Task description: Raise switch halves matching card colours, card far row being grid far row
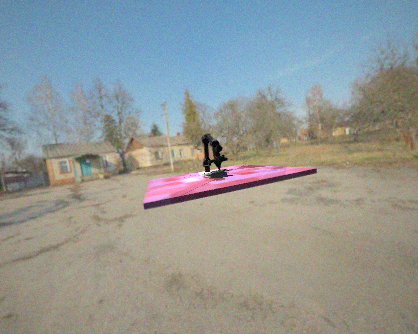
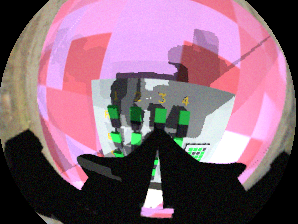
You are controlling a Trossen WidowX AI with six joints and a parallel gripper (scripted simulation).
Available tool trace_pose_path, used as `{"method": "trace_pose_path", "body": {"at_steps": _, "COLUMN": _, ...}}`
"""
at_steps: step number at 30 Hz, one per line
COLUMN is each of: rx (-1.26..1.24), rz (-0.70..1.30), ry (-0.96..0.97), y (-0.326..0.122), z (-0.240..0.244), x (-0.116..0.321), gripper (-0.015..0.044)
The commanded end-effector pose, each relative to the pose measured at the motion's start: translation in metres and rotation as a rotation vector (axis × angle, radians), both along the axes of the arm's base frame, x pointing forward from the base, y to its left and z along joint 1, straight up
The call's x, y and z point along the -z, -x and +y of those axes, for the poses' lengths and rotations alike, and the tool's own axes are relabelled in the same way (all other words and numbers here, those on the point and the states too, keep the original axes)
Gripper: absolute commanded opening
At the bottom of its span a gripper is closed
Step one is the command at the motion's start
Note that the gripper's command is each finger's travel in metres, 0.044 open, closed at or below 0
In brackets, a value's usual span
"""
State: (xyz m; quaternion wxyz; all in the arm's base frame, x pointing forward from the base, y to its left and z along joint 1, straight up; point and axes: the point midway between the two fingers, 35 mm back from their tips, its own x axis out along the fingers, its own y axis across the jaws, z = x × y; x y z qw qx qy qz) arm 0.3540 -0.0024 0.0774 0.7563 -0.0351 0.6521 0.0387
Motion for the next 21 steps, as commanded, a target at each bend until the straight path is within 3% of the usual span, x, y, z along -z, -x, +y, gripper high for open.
{"method": "trace_pose_path", "body": {"at_steps": 1, "rx": 0.003, "rz": 0.003, "ry": 0.003, "y": -0.0002, "z": -0.0003, "x": 0.0017, "gripper": 0.0}}
{"method": "trace_pose_path", "body": {"at_steps": 21, "rx": 0.003, "rz": 0.003, "ry": 0.003, "y": -0.0005, "z": -0.0003, "x": 0.0043, "gripper": 0.0}}
